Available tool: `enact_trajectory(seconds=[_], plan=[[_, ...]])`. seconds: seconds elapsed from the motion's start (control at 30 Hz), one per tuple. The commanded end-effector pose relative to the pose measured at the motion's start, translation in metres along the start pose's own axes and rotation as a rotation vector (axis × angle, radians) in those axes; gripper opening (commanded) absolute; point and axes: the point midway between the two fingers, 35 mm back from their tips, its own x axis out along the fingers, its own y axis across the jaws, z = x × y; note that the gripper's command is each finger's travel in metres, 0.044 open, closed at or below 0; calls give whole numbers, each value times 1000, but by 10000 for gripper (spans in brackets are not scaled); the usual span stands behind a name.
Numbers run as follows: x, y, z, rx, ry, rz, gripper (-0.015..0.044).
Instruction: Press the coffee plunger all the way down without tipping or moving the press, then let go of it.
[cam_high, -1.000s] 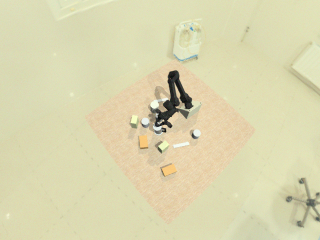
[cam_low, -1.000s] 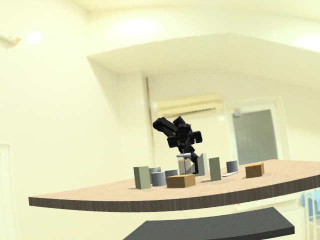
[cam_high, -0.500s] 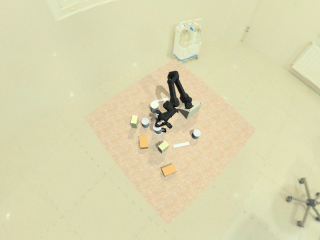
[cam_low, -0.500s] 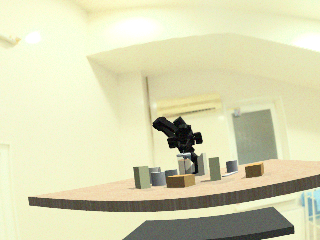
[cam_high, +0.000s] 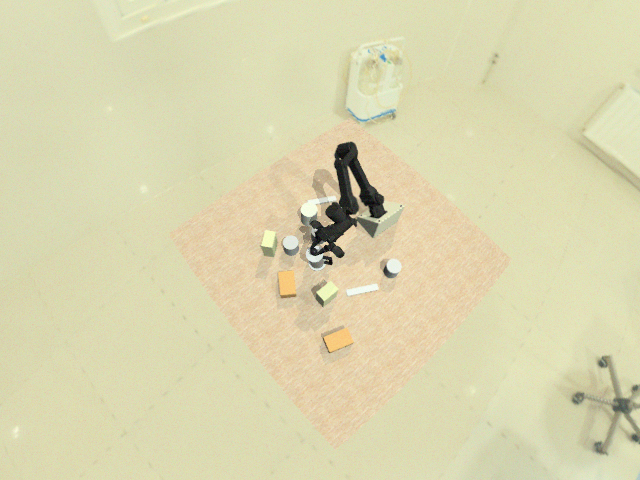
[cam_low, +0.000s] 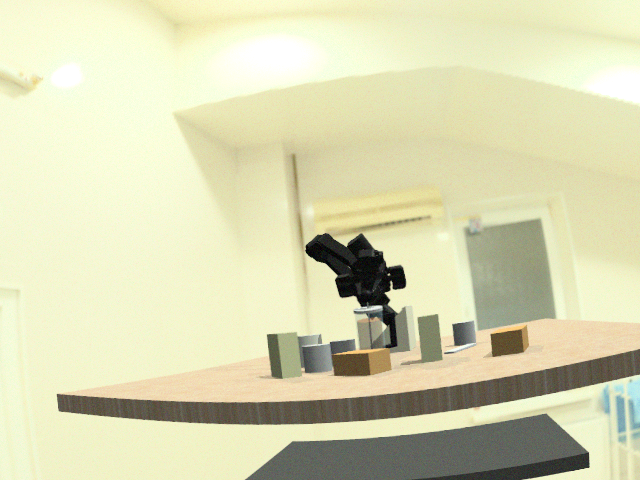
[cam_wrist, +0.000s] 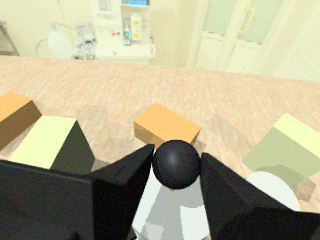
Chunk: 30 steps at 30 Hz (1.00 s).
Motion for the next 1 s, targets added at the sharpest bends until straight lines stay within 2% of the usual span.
enact_trajectory(seconds=[0.0, 0.5, 0.9, 0.97], plan=[[2, 0, -3, -8, 13, -3, 126], [1, 0, 0, -2, 2, -1, 126], [1, 0, 0, -2, 2, -1, 440], [1, 0, 0, -2, 2, -1, 440]])
